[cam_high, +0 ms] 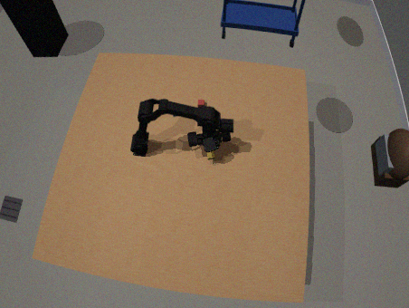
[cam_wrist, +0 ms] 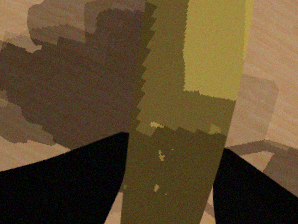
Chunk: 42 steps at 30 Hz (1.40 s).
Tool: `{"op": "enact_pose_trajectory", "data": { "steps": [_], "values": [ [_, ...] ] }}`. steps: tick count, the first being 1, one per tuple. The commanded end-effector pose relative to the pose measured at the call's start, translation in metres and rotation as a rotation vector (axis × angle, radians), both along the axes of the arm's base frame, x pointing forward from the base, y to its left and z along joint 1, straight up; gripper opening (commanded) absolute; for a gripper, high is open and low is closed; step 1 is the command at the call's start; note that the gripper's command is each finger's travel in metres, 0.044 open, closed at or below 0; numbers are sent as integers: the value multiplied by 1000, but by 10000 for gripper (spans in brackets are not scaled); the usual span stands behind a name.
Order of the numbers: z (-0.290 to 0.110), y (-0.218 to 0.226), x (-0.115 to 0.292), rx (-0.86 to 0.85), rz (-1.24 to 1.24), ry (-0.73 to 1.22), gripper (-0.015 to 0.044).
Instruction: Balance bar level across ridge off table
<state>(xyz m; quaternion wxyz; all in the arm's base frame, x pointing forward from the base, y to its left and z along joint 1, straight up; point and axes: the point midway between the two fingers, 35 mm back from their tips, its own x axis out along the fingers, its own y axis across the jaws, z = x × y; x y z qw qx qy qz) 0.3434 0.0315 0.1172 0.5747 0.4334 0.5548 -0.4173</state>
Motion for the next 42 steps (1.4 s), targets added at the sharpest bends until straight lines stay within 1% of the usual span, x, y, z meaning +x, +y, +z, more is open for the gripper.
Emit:
{"op": "enact_pose_trajectory", "data": {
  "steps": [1, 24, 25, 36, 42],
  "values": [
    [0, 0, 0, 0, 0, 0, 169],
    [0, 0, 0, 0, 0, 0, 173],
    [0, 0, 0, 0, 0, 0, 185],
    [0, 0, 0, 0, 0, 0, 185],
    [0, 0, 0, 0, 0, 0, 342]
  ]
}}
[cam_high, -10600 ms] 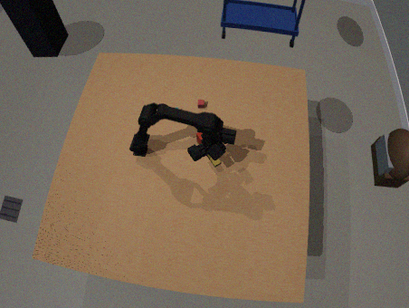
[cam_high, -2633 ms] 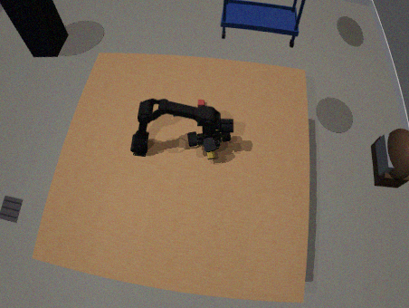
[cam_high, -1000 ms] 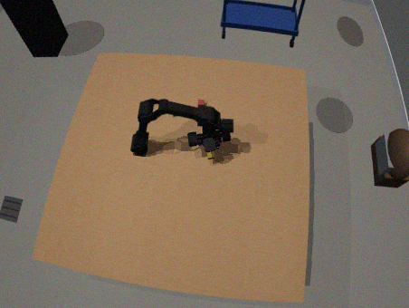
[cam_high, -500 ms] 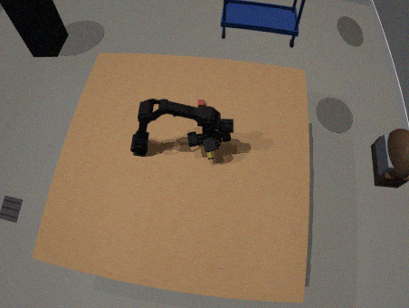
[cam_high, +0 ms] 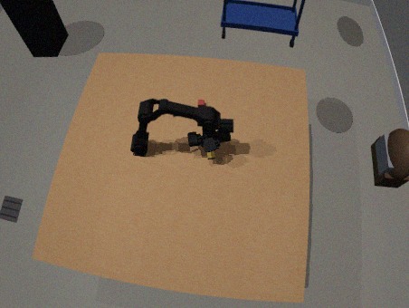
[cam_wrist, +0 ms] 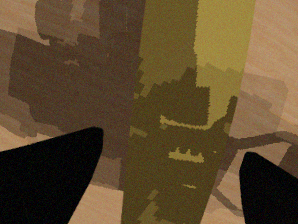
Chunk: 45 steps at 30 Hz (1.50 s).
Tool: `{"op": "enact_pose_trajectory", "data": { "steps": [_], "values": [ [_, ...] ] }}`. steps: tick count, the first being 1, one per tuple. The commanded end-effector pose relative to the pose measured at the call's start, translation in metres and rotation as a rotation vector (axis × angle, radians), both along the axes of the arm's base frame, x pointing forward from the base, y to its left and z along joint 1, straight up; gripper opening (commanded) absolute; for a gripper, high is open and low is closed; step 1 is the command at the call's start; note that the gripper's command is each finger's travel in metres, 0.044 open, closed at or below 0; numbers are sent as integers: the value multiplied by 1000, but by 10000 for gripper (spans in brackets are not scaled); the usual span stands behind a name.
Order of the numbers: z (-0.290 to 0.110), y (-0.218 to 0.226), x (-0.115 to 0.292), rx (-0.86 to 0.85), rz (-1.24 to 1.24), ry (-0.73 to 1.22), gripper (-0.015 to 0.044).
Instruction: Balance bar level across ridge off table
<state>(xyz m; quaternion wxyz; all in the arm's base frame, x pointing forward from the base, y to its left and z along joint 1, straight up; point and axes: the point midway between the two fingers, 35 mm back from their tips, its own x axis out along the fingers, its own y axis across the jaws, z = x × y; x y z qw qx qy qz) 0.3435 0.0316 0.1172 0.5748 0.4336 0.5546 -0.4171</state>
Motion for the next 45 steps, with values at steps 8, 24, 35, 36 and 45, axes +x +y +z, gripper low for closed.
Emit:
{"op": "enact_pose_trajectory", "data": {
  "steps": [8, 24, 35, 36, 45],
  "values": [
    [7, 0, 1, 0, 0, -1, 440],
    [100, 0, -4, 2, 0, -27, 440],
    [100, 0, -4, 2, 0, -27, 440],
    [100, 0, -4, 2, 0, -27, 440],
    [100, 0, -4, 2, 0, -27, 440]
  ]
}}
